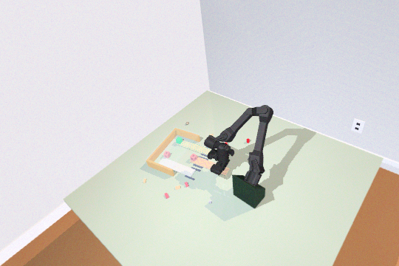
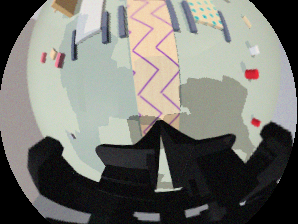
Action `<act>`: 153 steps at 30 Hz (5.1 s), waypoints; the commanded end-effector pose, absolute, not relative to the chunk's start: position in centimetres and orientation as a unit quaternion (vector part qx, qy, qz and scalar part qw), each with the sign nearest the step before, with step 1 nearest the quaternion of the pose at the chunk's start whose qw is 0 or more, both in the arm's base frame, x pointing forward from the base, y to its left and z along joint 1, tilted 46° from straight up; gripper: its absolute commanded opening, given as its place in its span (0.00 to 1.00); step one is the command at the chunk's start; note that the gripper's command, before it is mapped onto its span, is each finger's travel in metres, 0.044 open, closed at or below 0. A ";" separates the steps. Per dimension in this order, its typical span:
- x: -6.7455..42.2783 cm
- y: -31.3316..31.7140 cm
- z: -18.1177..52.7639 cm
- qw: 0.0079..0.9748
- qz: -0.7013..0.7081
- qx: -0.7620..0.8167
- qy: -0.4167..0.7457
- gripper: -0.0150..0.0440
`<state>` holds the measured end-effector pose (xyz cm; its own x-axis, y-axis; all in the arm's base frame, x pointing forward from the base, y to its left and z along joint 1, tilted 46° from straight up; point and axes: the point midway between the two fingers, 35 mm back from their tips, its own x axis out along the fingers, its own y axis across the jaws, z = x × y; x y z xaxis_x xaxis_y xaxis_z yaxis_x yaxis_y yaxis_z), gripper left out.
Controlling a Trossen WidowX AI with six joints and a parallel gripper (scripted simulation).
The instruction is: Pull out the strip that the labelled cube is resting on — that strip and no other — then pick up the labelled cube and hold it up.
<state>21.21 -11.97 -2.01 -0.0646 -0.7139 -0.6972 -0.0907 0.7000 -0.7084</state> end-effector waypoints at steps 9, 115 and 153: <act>20.3 -12.3 -2.2 0.607 -0.254 -0.294 0.693 0.25; 41.9 -8.7 -1.5 0.631 -0.299 -0.250 0.671 0.68; 41.7 -11.1 -3.8 0.633 -0.300 -0.247 0.670 0.44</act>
